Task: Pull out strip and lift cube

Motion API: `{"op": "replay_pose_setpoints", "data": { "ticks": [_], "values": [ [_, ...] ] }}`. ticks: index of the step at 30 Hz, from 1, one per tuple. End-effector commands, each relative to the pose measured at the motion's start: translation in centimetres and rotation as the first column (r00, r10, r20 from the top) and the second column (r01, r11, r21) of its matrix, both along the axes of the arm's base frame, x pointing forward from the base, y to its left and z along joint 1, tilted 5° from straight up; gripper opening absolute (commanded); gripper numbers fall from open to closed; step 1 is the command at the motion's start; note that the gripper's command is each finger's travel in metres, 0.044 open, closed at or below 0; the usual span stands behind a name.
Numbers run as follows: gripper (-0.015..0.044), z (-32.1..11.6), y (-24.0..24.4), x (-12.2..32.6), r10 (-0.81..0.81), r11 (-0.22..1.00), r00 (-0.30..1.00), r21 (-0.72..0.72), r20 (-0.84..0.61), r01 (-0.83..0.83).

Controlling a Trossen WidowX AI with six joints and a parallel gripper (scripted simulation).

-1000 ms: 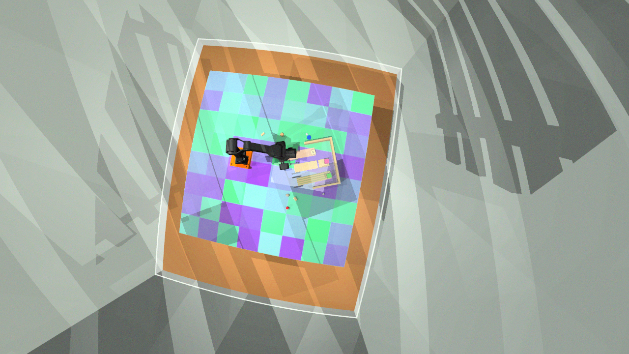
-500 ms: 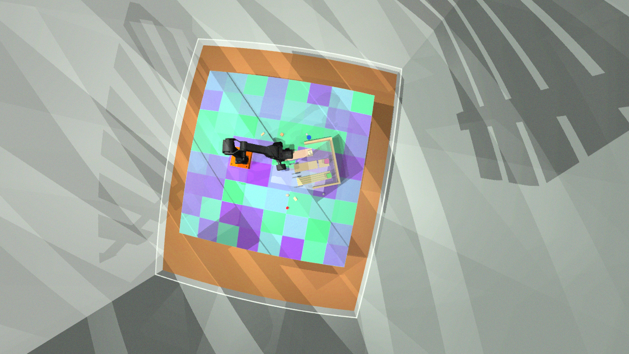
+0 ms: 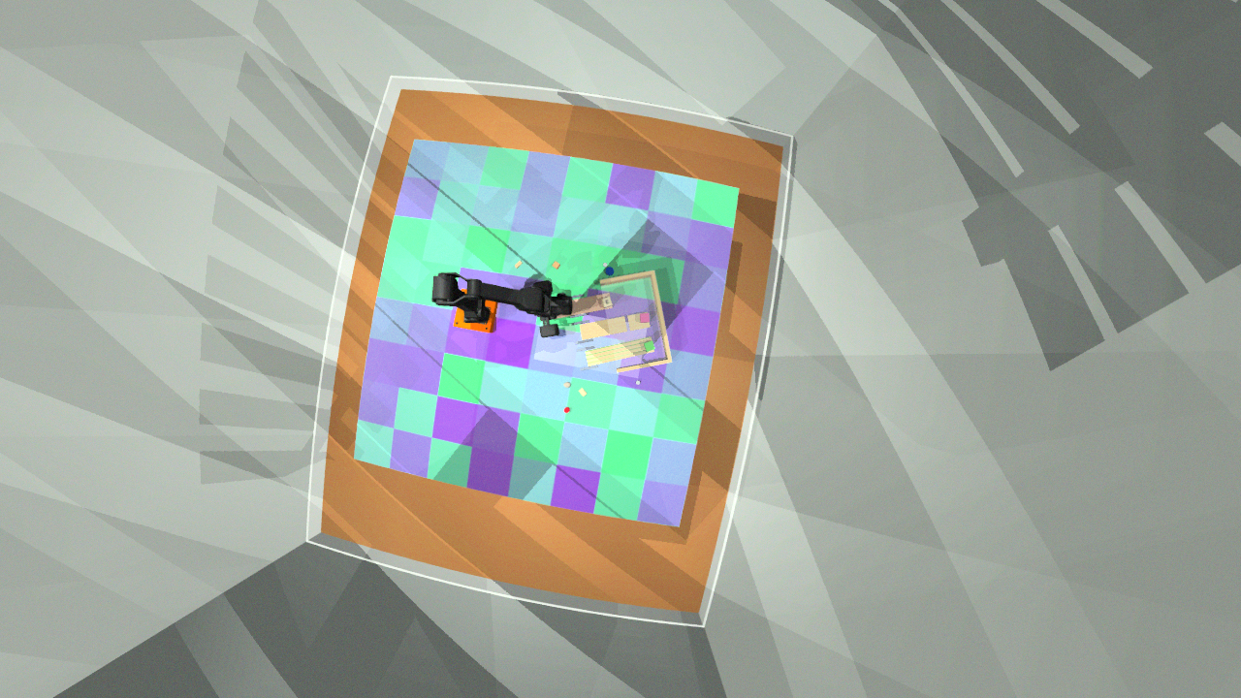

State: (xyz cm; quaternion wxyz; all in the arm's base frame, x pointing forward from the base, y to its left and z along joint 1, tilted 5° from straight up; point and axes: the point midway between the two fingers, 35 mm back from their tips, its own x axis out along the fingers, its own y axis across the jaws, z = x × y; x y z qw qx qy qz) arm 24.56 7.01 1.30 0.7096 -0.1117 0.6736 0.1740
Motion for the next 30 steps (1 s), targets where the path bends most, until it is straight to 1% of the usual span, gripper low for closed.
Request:
{"op": "replay_pose_setpoints", "data": {
  "ticks": [1,30],
  "values": [
    [0.0,-0.7,-0.5,-1.5,0.004,1.0,0.999,-0.011,-0.035,-0.005],
    [0.0,-0.9,-2.0,-4.8,0.004,1.0,0.999,-0.013,-0.037,-0.005]
  ]
}}
